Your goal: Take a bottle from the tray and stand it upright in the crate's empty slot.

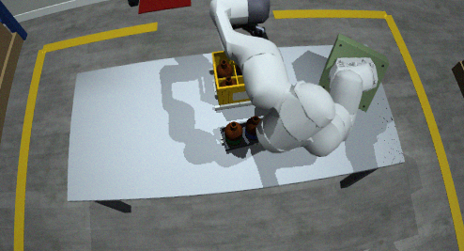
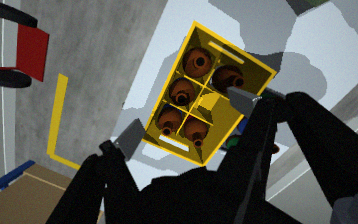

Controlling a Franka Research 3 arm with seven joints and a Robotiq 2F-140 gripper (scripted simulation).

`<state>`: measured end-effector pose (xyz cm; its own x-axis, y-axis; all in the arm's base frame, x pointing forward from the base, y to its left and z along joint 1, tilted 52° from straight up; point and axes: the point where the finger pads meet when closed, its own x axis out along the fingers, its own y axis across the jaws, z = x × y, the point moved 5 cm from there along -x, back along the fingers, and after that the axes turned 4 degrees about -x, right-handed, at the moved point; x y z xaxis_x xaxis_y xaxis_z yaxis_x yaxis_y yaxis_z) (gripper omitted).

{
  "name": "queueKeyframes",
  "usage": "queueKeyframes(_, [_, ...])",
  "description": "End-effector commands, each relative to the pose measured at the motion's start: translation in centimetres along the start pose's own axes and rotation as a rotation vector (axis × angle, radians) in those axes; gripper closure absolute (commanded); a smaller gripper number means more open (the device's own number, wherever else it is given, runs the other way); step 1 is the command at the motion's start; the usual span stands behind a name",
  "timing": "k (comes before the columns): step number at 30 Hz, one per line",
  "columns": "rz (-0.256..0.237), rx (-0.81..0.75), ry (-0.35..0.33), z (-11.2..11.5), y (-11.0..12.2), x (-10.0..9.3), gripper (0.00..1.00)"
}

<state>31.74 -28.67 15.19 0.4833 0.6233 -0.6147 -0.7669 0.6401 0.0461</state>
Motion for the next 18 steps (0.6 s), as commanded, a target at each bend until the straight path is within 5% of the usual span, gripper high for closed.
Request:
queueKeyframes(1, [0.003, 0.034, 0.002, 0.02, 0.0, -0.04, 0.0])
queueKeyframes(13, [0.003, 0.034, 0.002, 0.02, 0.0, -0.04, 0.0])
queueKeyframes(14, [0.003, 0.034, 0.002, 0.02, 0.0, -0.04, 1.0])
queueKeyframes(18, [0.003, 0.034, 0.002, 0.02, 0.0, -0.04, 1.0])
